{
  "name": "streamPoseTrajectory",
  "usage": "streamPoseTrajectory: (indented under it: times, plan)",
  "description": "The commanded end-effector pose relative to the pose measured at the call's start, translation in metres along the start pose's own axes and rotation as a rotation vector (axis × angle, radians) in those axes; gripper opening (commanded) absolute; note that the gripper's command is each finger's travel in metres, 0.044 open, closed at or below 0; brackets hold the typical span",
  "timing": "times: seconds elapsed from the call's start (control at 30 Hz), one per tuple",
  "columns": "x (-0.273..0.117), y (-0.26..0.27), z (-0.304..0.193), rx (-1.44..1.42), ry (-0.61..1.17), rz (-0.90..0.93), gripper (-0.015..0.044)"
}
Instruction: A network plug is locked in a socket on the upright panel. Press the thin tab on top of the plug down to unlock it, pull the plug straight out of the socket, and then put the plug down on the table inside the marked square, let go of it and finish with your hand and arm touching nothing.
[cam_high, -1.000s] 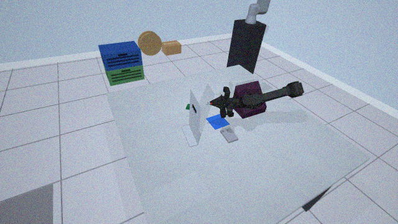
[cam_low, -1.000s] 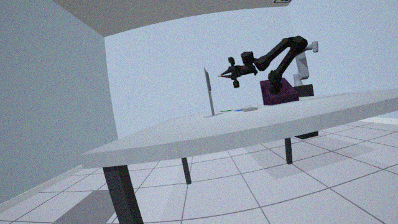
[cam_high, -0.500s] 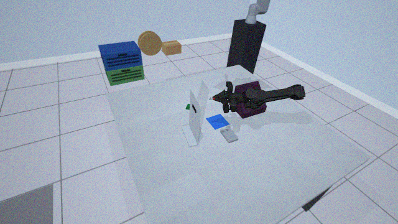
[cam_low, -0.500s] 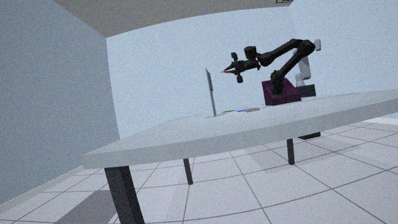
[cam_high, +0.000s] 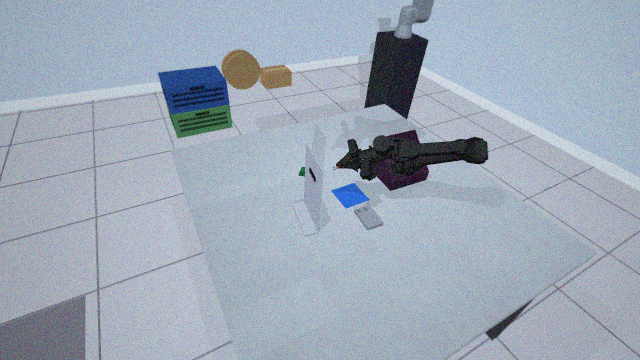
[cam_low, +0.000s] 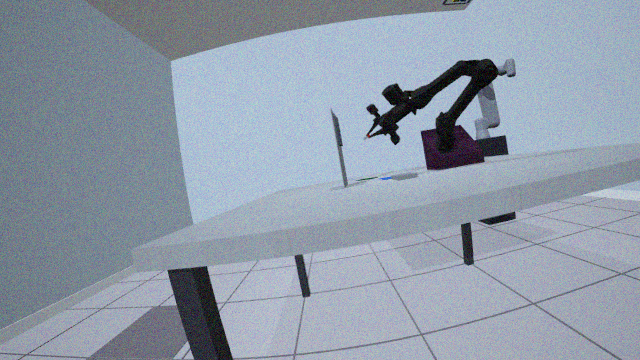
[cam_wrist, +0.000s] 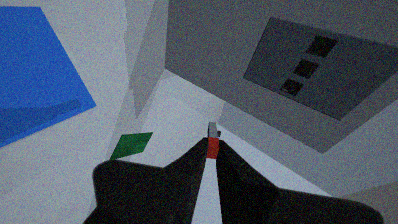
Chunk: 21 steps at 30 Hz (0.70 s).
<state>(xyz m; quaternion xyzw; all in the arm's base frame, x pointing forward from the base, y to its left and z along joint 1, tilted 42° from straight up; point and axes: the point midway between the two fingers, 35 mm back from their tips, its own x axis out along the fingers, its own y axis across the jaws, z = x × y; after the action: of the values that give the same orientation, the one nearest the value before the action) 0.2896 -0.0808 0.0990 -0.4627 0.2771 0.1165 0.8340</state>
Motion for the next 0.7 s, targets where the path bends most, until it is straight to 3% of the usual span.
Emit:
streamPoseTrajectory:
  times: [0.0,0.67]
  plan:
    - [0.004,0.023,-0.009,-0.029,-0.022,0.103,0.0000]
    - [-0.010,0.109,-0.020,-0.038,-0.344,0.448,0.0000]
